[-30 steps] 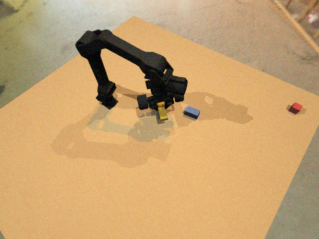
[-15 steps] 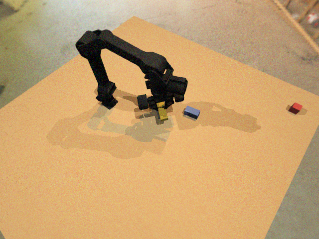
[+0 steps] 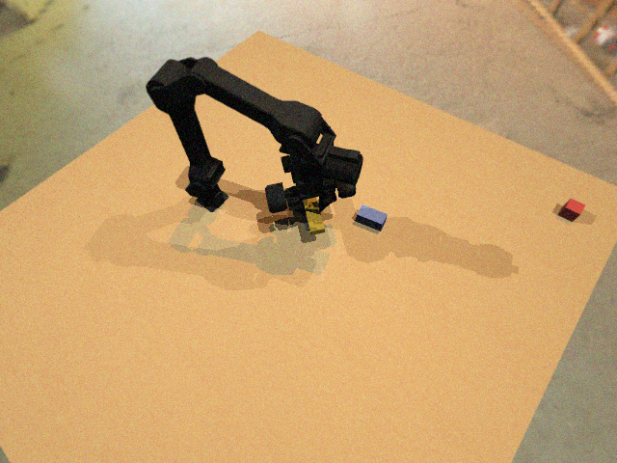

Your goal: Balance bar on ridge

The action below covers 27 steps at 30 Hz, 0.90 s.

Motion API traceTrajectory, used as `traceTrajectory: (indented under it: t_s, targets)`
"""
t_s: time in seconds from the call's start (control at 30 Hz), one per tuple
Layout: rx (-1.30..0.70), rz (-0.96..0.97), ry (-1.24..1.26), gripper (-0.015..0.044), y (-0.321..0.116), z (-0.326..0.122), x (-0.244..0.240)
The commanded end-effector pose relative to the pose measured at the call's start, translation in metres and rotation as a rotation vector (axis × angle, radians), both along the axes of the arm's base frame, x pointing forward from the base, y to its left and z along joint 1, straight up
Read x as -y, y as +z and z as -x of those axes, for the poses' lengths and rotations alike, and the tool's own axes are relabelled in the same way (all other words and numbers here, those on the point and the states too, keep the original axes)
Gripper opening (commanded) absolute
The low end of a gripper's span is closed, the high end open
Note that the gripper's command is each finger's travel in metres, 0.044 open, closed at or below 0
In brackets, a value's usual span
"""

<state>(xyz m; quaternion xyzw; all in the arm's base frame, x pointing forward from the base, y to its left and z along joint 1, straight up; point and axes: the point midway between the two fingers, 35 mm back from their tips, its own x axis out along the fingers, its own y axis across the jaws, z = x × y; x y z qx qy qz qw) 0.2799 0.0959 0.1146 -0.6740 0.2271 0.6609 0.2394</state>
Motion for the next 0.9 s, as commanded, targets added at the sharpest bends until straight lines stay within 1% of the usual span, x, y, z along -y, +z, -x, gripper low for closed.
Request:
traceTrajectory:
  t_s: [0.0, 0.43, 0.63, 0.67, 0.87]
  targets:
    - [0.0, 0.0, 0.0, 0.0, -0.0001, 0.0, 0.0]
    - [0.0, 0.0, 0.0, 0.0, -0.0001, 0.0, 0.0]
    - [0.0, 0.0, 0.0, 0.0157, -0.0001, 0.0, 0.0]
    - [0.0, 0.0, 0.0, 0.0167, -0.0001, 0.0, 0.0]
    - [0.0, 0.0, 0.0, 0.0167, -0.0001, 0.0, 0.0]
